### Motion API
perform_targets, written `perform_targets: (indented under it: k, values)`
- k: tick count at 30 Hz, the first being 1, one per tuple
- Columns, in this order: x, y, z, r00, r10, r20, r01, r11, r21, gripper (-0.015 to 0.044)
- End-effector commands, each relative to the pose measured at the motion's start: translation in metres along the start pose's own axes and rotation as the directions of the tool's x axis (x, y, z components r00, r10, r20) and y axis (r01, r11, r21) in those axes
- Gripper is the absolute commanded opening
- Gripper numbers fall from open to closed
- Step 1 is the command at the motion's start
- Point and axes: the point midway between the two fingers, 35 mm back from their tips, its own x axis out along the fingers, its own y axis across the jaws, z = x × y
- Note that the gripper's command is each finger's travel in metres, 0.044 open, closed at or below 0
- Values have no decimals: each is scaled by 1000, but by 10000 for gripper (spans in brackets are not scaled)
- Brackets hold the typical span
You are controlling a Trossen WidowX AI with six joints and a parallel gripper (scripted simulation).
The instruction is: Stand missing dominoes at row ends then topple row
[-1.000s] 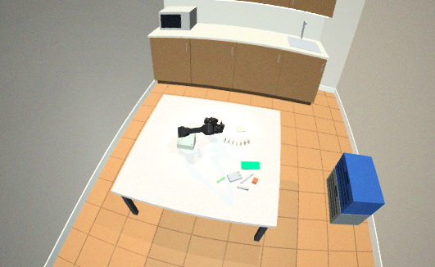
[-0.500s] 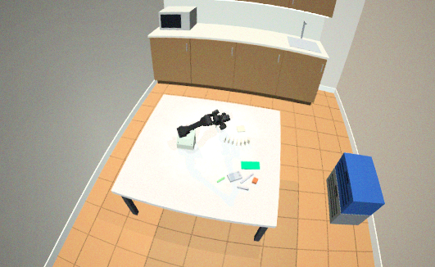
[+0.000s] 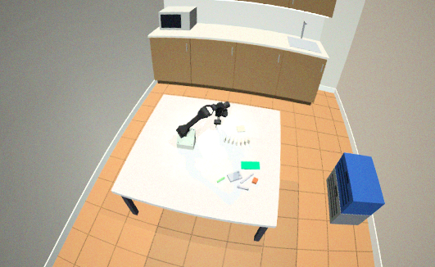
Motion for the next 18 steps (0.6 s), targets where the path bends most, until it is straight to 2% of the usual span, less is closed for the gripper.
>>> perform_targets:
  k: [1,14,18]
  values:
    - [-43,-6,-15,922,-380,70,346,893,288,440]
    - [-43,-6,-15,922,-380,70,346,893,288,440]
    - [-12,-18,-11,922,-380,72,346,893,288,440]
